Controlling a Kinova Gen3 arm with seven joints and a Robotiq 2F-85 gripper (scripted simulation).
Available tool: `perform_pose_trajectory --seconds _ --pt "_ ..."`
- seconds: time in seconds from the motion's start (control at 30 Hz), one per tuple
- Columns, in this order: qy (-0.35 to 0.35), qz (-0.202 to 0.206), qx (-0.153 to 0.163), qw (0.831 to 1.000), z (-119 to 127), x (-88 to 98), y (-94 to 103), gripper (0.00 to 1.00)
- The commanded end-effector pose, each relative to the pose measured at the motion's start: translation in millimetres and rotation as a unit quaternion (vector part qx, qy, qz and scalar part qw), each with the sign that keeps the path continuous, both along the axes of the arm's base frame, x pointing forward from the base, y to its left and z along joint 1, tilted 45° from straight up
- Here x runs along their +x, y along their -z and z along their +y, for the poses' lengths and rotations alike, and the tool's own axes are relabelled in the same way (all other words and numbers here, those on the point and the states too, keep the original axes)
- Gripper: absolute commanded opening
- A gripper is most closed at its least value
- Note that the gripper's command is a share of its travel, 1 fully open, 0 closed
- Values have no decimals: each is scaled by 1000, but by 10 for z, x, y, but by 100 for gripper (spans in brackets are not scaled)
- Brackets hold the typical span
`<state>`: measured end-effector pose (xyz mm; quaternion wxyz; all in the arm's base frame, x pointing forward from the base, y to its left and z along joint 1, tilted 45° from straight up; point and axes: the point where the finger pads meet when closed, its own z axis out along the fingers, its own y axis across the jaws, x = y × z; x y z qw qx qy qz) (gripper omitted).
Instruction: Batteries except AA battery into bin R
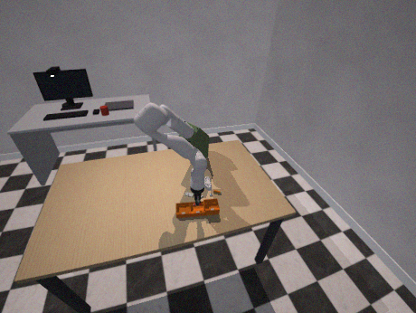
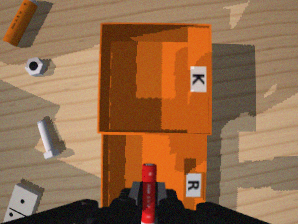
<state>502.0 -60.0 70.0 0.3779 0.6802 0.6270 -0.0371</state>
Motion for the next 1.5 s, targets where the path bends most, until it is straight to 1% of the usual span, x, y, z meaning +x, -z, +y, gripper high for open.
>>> perform_pose_trajectory --seconds 0.0,0.1,0.47,0.8,1.23,1.27,1.47 --pt "2 0 2 1000 -51 46 79 5" --pt "2 0 2 1000 -63 54 93 5" --pt "2 0 2 1000 -184 138 249 5" --pt "1 3 0 1000 -178 84 269 5" --pt "0 3 -1 1000 -176 74 271 5" --pt "1 2 -1 1000 -174 86 259 24" --pt "1 2 -1 1000 -174 86 259 24"
